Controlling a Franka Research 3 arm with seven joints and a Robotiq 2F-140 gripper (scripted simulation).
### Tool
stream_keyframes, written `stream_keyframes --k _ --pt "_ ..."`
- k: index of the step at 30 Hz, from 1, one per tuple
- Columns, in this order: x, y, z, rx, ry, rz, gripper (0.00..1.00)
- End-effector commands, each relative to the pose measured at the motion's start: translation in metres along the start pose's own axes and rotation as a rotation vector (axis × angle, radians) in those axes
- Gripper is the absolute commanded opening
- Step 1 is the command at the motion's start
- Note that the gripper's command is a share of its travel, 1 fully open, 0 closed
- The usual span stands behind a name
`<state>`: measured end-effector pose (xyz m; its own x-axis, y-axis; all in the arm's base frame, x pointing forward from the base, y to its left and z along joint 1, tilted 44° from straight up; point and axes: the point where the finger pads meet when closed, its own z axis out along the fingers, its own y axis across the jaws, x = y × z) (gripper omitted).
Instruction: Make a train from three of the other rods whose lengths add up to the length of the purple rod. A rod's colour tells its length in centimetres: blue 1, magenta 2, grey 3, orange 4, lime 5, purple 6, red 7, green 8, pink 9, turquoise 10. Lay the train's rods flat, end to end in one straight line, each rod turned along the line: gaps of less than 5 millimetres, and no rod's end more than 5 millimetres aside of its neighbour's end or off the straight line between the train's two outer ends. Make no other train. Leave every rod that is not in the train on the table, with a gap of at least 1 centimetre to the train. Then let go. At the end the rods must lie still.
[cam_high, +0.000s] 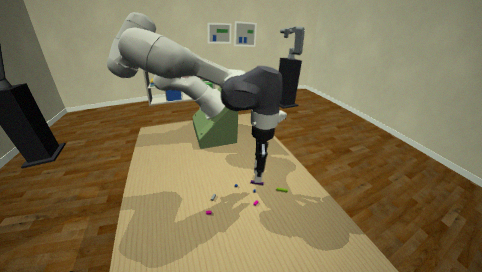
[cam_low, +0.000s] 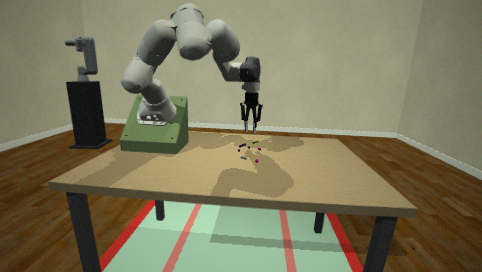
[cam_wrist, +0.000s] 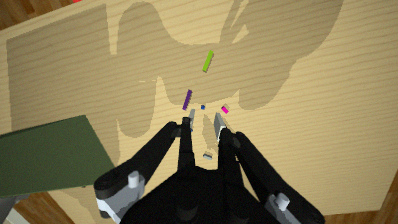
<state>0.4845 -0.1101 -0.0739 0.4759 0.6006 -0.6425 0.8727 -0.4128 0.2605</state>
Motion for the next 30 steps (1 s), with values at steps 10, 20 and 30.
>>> stream_keyframes --k 10,20,30 --pt "-0.003 -0.002 0.0 0.005 -0.009 -0.012 1.0" --pt "-0.003 -0.002 0.0 0.005 -0.009 -0.015 1.0" --pt "0.0 0.015 0.006 0.005 -0.008 -0.276 1.0"
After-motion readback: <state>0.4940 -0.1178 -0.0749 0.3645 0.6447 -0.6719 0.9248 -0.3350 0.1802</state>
